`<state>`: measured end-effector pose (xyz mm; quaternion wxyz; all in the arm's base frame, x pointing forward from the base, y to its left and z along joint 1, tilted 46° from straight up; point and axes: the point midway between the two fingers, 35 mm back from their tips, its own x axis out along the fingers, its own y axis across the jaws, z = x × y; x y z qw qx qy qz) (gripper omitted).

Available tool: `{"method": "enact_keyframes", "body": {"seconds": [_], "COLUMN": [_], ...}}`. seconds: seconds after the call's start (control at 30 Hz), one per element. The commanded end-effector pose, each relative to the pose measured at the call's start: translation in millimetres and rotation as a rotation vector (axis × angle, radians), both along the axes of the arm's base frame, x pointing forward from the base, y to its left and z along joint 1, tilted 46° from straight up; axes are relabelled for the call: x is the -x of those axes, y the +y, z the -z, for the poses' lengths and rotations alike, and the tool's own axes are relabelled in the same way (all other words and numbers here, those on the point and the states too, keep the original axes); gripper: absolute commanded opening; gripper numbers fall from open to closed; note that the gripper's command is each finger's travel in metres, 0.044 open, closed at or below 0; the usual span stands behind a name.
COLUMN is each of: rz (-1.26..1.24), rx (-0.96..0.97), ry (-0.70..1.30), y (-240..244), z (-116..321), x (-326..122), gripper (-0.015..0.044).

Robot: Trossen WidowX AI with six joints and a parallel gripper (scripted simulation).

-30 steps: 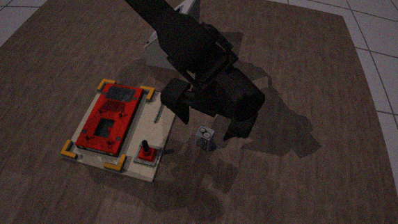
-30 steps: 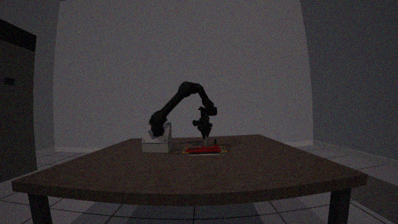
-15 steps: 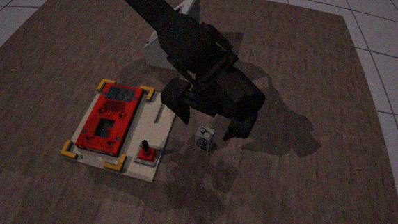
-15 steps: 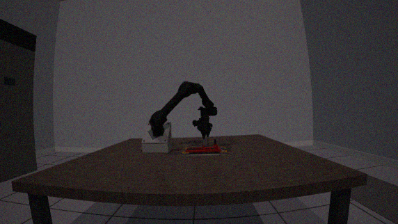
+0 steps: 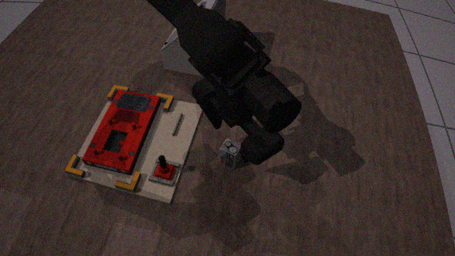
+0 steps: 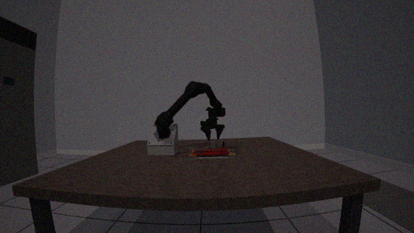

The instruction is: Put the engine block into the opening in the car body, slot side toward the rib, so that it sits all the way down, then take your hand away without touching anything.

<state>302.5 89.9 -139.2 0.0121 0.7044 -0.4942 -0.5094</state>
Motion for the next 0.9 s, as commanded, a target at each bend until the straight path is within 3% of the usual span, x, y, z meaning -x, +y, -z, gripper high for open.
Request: {"method": "enact_keyframes", "body": {"seconds": [0.0, 0.87], "rz": [0.090, 0.730], "rx": [-0.002, 0.006], "ry": [-0.086, -0.724], "y": [1.1, 6.6], "z": [-0.9, -6.3], "x": [0.0, -0.4], "gripper": [0.0440, 0.0440]}}
